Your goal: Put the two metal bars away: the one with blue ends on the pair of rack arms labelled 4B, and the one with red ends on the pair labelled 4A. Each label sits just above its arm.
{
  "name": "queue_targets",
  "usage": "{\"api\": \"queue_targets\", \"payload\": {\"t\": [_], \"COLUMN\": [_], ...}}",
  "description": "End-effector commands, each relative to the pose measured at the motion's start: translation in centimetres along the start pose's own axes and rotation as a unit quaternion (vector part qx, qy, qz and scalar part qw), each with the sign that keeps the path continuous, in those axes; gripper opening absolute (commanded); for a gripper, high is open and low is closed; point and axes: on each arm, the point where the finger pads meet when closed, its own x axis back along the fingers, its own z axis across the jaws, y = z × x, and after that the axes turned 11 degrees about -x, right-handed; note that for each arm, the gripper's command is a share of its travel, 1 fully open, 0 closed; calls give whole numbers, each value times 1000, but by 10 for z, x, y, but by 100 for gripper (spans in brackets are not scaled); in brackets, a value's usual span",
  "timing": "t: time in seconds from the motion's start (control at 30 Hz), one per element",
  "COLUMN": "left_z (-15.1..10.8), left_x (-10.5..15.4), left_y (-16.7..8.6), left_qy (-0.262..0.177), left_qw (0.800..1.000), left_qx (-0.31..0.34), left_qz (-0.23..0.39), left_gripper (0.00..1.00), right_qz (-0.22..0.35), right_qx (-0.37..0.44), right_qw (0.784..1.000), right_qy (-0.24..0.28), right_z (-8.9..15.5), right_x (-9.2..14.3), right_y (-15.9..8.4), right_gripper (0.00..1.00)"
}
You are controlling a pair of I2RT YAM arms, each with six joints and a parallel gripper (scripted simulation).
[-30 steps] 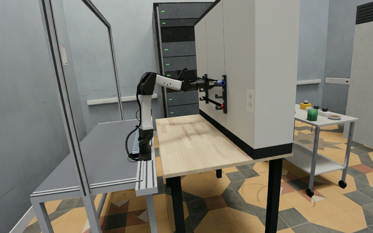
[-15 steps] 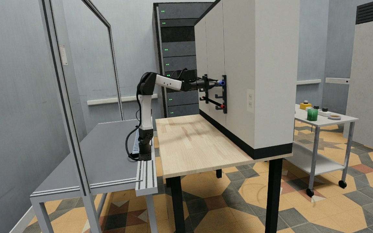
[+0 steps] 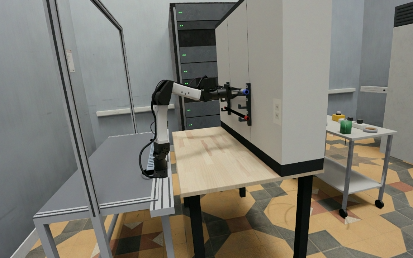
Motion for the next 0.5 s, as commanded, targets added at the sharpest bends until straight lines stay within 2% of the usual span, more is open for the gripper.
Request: {"api": "queue_targets", "payload": {"t": [0.0,0.47], "left_z": [-17,-15], "left_x": [2,5], "left_y": [4,4], "left_qy": [-23,-23], "left_qw": [1000,1000], "left_qx": [-8,-8], "left_qz": [-7,-7], "left_gripper": [0,0], "right_qz": [-1,-1], "right_qx": [8,8], "right_qw": [1000,1000], "right_qy": [18,18], "right_z": [15,14], "right_x": [1,3], "right_y": [0,0], "right_gripper": [0,0]}}
